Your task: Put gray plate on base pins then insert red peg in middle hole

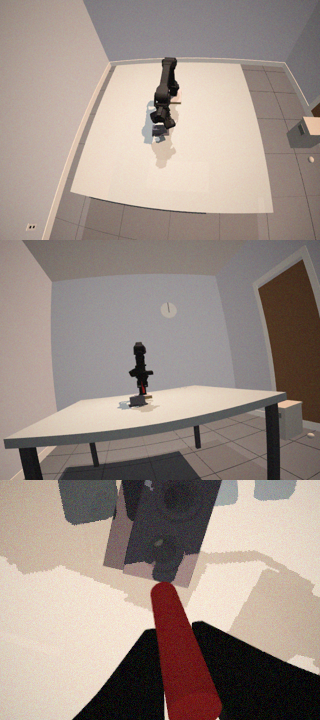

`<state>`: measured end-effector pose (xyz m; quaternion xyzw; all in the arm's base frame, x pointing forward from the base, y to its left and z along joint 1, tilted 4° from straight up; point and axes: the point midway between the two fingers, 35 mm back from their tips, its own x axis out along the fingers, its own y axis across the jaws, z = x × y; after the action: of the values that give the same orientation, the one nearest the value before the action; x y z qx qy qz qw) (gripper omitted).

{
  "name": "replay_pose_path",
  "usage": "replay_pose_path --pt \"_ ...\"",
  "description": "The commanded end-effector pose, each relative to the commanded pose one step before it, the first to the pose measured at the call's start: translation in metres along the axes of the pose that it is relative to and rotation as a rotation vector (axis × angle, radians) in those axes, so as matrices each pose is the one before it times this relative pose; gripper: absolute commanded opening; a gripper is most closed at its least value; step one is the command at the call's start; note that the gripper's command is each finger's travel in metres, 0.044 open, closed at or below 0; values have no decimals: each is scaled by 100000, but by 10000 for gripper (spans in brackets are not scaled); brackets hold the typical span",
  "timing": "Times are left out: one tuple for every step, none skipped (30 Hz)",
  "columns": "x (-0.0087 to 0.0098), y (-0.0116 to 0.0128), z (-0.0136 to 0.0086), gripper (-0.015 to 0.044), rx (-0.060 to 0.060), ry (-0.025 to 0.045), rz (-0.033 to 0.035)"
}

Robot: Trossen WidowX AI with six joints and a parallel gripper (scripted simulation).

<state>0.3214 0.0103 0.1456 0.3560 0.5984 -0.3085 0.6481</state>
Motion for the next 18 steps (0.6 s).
replay_pose_path --pt "113 -250 910 0 -143 730 -178" --pt "-4 -83 299 0 73 -20 15" --pt "-4 -86 299 0 73 -20 16" --pt "-3 -90 299 0 73 -21 16" --pt "-3 -93 299 0 73 -21 16" --pt "-4 -92 311 0 81 -22 21" --pt "-4 -95 312 0 81 -23 21" --pt "-3 -99 312 0 81 -23 22" --pt "-3 -102 312 0 81 -24 22" --pt "-3 -106 312 0 81 -25 22" --pt "-3 -109 312 0 81 -25 23" --pt "-3 -112 311 0 81 -26 23" --pt "-2 -96 258 0 67 -22 19" --pt "-1 -58 155 0 40 -13 12" --pt "0 -20 52 0 13 -4 4" --pt "0 0 0 0 0 0 0" --pt "0 0 0 0 0 0 0" --pt "0 0 0 0 0 0 0"
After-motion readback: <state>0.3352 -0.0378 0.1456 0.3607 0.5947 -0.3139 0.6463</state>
